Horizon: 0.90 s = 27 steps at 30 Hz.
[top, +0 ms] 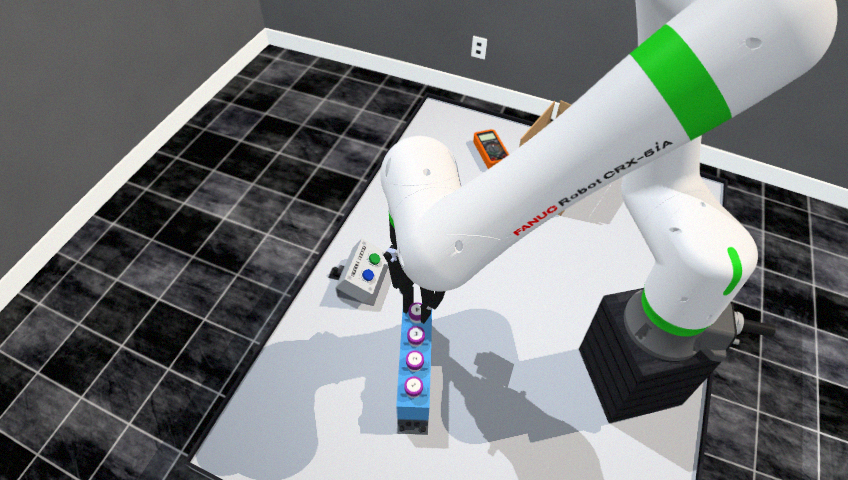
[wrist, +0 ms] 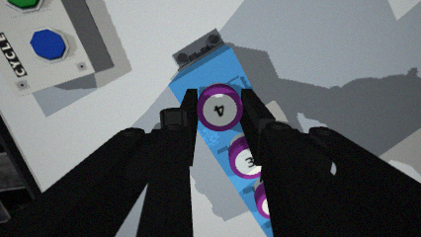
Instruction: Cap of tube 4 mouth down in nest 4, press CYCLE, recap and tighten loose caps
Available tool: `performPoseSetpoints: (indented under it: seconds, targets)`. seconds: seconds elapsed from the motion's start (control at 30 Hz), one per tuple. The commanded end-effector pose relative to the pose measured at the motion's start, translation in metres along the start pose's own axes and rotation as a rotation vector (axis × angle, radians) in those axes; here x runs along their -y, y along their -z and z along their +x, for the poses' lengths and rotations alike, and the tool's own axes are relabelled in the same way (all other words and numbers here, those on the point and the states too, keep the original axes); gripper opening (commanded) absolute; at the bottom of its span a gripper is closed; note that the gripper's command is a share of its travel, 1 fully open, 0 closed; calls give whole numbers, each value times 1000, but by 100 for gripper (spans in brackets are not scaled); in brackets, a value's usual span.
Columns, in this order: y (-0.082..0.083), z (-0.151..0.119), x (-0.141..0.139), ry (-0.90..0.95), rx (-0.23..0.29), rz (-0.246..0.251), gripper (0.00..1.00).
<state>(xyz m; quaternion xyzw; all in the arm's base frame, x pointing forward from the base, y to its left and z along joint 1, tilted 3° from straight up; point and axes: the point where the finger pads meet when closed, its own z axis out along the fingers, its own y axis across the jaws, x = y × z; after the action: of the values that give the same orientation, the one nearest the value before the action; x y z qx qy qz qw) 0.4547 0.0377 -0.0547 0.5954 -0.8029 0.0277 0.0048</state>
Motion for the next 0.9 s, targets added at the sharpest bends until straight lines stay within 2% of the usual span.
performPoseSetpoints:
  seconds: [0.0, 0.13, 0.2, 0.27, 0.77, 0.87]
  targets:
    - [1, 0, 1, 0, 1, 1, 30]
    - [1, 0, 1, 0, 1, 1, 30]
    - [1, 0, 1, 100, 0, 2, 30]
    - [1, 0, 1, 100, 0, 2, 30]
    - [1, 0, 1, 850, 0, 2, 30]
    - [1, 0, 1, 900, 0, 2, 30]
